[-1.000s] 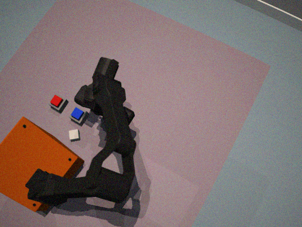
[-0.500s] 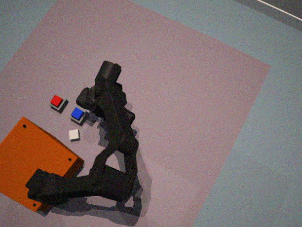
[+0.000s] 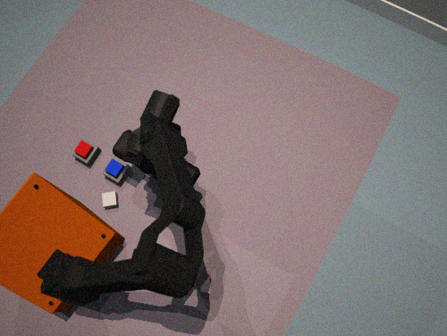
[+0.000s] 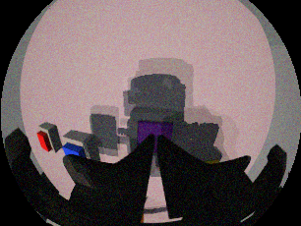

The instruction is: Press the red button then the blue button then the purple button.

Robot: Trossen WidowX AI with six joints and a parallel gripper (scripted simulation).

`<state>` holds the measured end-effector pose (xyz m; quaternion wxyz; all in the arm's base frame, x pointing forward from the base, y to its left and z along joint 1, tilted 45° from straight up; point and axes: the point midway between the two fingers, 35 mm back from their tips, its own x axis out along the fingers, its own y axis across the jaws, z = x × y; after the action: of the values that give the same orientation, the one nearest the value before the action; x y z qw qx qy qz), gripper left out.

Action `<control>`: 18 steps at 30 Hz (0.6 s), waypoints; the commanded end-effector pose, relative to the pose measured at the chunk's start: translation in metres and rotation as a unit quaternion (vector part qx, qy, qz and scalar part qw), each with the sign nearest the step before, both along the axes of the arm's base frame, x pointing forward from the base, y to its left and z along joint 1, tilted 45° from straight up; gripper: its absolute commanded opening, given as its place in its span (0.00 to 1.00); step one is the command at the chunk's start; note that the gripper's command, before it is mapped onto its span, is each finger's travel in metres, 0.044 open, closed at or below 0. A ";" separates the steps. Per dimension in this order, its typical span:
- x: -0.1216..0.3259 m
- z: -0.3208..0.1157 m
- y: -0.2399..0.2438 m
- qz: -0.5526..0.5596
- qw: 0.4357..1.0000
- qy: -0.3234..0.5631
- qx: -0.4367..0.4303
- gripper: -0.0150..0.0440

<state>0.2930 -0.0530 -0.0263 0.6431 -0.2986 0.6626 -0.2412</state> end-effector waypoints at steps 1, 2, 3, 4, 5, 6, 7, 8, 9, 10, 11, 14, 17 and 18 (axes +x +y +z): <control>0.000 0.007 0.008 0.000 1.000 0.001 0.000 0.29; 0.000 0.015 0.016 0.001 1.000 0.003 0.000 0.29; -0.001 0.021 0.022 0.001 1.000 0.004 0.000 0.29; -0.001 0.023 0.024 0.001 1.000 0.004 0.000 0.29; -0.001 0.023 0.024 0.001 1.000 0.004 0.000 0.29; -0.001 0.023 0.024 0.001 1.000 0.004 0.000 0.29; -0.001 0.023 0.024 0.001 1.000 0.004 0.000 0.29; -0.001 0.023 0.024 0.001 1.000 0.004 0.000 0.29; 0.000 0.022 0.027 0.002 1.000 0.004 0.001 0.33; 0.001 0.018 0.035 0.003 1.000 0.003 0.004 0.38; 0.003 0.011 0.049 0.005 1.000 0.003 0.009 0.42; 0.003 -0.015 0.101 0.009 1.000 0.004 0.023 0.56; -0.004 -0.034 0.139 0.009 1.000 0.005 0.027 0.69; -0.009 -0.041 0.151 0.009 1.000 0.006 0.028 0.73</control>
<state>0.2989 0.0525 -0.0403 0.6551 -0.2866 0.6638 -0.2195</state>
